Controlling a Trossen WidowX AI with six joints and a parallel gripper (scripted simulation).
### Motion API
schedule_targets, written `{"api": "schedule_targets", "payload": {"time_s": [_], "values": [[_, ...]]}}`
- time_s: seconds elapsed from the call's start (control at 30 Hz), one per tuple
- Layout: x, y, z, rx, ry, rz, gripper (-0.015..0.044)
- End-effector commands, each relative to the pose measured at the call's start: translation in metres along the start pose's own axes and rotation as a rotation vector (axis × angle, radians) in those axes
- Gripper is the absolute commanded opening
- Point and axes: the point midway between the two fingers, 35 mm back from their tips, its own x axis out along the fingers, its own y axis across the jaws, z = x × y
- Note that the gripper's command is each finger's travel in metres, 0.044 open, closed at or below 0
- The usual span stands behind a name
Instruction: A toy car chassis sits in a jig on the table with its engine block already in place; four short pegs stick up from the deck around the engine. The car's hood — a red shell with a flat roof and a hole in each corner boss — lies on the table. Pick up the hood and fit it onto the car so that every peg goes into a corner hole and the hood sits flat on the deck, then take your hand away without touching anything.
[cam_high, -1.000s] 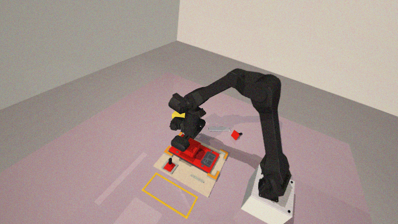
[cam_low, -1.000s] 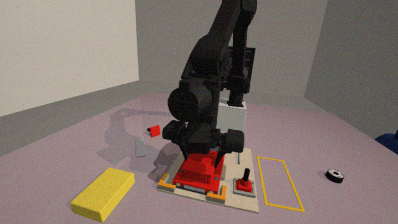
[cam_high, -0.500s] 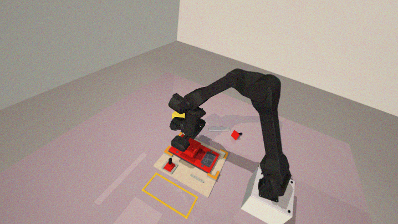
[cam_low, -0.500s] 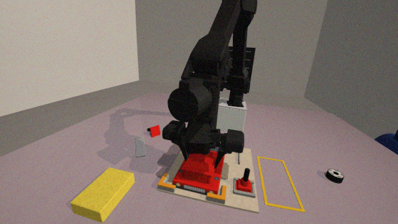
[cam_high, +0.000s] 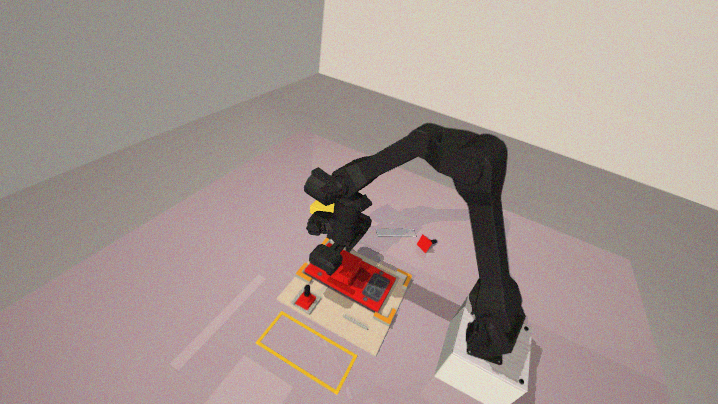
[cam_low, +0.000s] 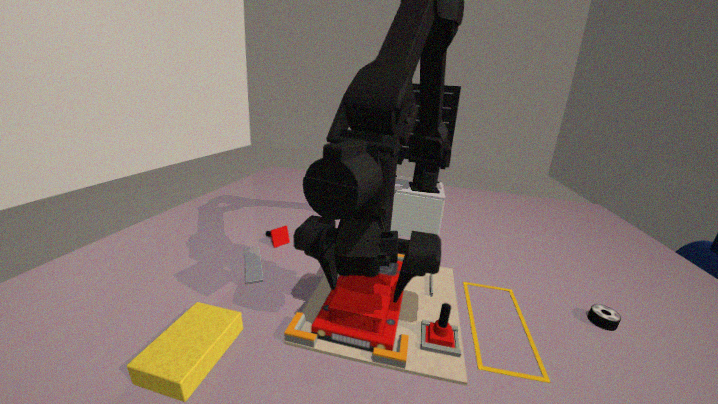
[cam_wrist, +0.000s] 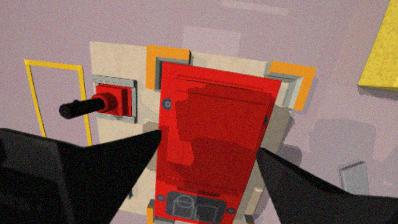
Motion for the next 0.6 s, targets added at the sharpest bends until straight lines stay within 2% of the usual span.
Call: {"api": "schedule_targets", "payload": {"time_s": [0.0, 0.17, 0.57], "values": [[-0.021, -0.001, 0.004, -0.001, -0.012, -0.002, 0.0440], [-0.067, -0.001, 0.002, 0.000, -0.012, -0.002, 0.0440], [-0.069, 0.000, 0.002, 0.000, -0.012, -0.002, 0.0440]]}}
